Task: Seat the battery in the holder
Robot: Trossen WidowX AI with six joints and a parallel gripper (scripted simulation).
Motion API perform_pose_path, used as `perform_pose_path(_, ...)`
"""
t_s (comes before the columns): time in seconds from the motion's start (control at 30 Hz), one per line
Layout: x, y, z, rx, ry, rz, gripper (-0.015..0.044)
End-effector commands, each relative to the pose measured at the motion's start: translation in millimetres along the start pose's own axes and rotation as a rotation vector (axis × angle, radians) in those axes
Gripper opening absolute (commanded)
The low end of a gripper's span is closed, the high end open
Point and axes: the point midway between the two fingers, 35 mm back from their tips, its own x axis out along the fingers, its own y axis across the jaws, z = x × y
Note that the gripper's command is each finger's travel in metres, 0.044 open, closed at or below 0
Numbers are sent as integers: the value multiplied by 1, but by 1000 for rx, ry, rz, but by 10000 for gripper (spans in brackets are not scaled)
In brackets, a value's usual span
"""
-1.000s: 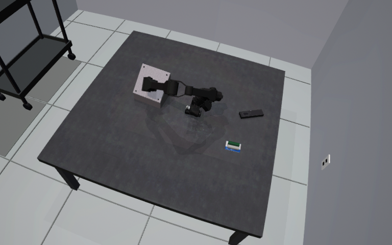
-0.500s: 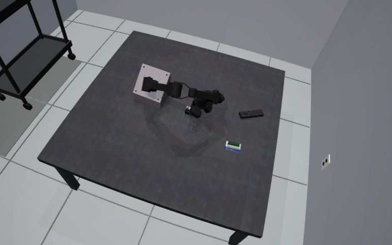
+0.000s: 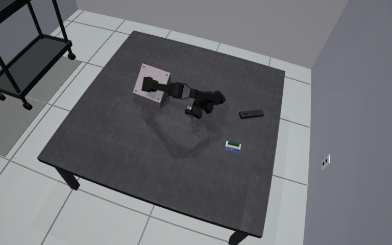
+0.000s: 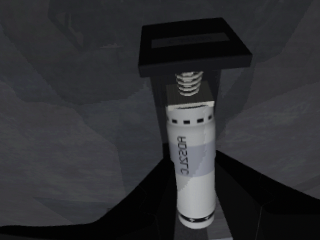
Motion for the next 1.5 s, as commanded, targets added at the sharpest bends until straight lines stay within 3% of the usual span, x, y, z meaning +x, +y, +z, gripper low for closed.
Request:
perform_pose_path(0.0, -2, 0, 4, 10, -2, 6, 69)
perform_pose_path(1.47, -9, 0, 18, 9, -1, 19, 69)
